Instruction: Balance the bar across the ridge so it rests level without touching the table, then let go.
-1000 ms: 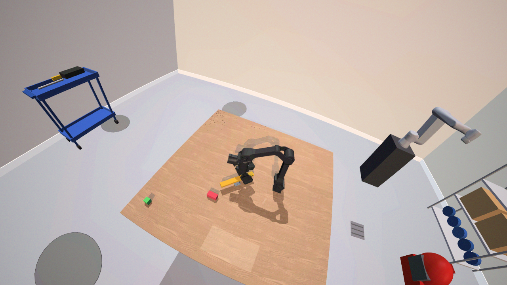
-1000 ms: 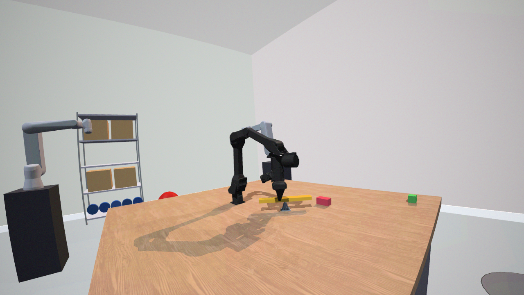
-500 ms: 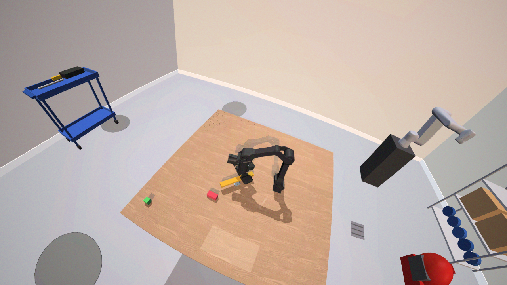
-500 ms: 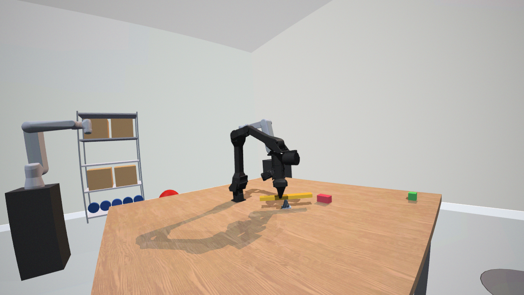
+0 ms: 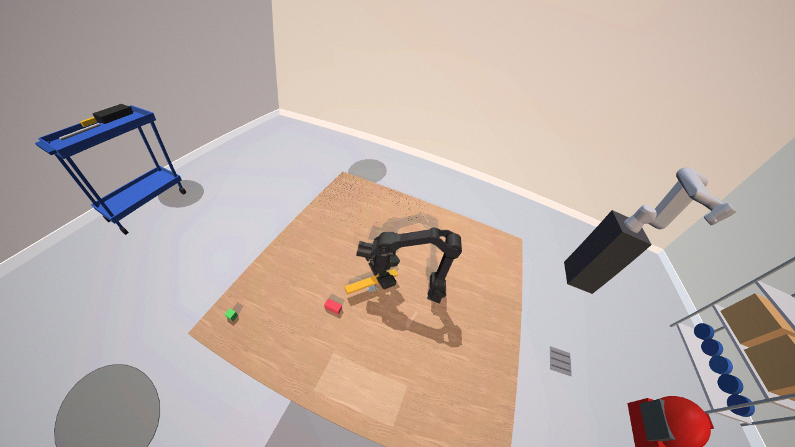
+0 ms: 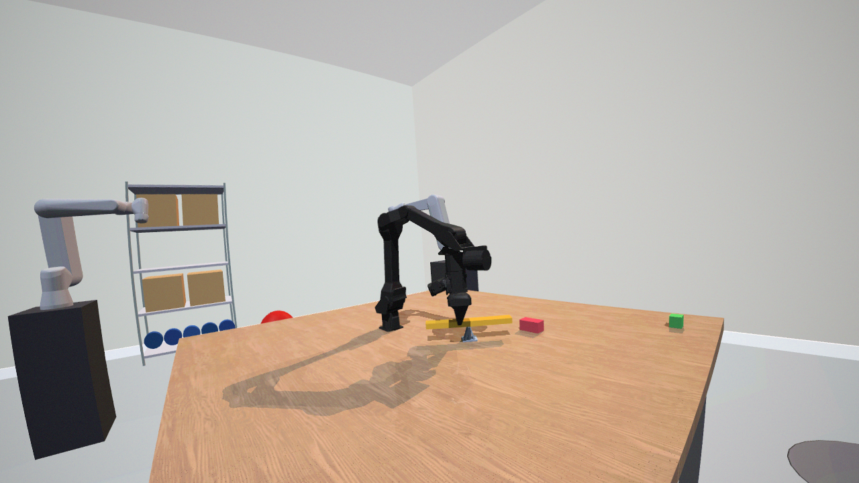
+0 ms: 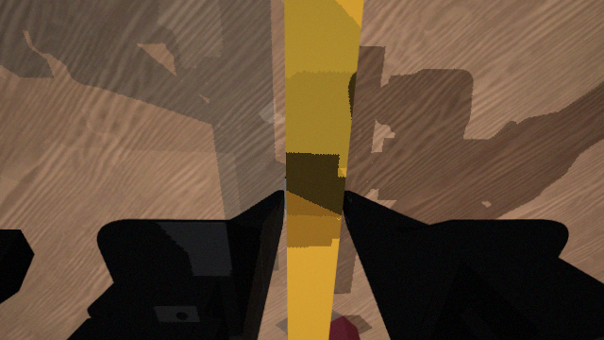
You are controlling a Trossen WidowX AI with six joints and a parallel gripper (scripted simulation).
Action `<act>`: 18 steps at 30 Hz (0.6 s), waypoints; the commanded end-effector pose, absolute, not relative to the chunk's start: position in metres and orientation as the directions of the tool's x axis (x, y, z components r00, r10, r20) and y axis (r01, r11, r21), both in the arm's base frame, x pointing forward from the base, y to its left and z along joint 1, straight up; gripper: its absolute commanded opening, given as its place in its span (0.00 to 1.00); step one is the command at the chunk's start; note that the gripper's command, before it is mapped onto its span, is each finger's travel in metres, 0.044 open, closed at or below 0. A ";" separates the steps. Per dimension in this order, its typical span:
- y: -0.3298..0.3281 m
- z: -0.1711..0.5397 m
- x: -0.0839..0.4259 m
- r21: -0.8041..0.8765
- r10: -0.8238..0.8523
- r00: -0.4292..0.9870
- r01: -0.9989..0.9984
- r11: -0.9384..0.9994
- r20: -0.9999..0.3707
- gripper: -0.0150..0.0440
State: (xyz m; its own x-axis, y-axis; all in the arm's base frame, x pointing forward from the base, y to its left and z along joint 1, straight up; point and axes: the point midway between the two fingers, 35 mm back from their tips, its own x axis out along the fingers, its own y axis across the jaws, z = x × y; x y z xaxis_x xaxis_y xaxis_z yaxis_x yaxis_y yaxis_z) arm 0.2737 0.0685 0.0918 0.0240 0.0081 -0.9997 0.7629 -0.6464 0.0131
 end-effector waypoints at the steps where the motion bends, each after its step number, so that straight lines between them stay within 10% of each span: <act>1: 0.069 0.092 0.274 0.013 0.008 0.024 0.763 -0.646 -1.000 0.57; 8: 0.069 0.092 0.274 0.013 0.008 0.024 0.763 -0.646 -1.000 0.57; 18: 0.069 0.092 0.274 0.013 0.008 0.024 0.763 -0.646 -1.000 1.00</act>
State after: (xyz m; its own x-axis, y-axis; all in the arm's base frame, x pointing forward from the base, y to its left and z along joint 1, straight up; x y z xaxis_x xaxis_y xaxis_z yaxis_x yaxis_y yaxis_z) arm 0.2738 0.0684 0.0918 0.0245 0.0076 -0.9997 0.7628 -0.6465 0.0138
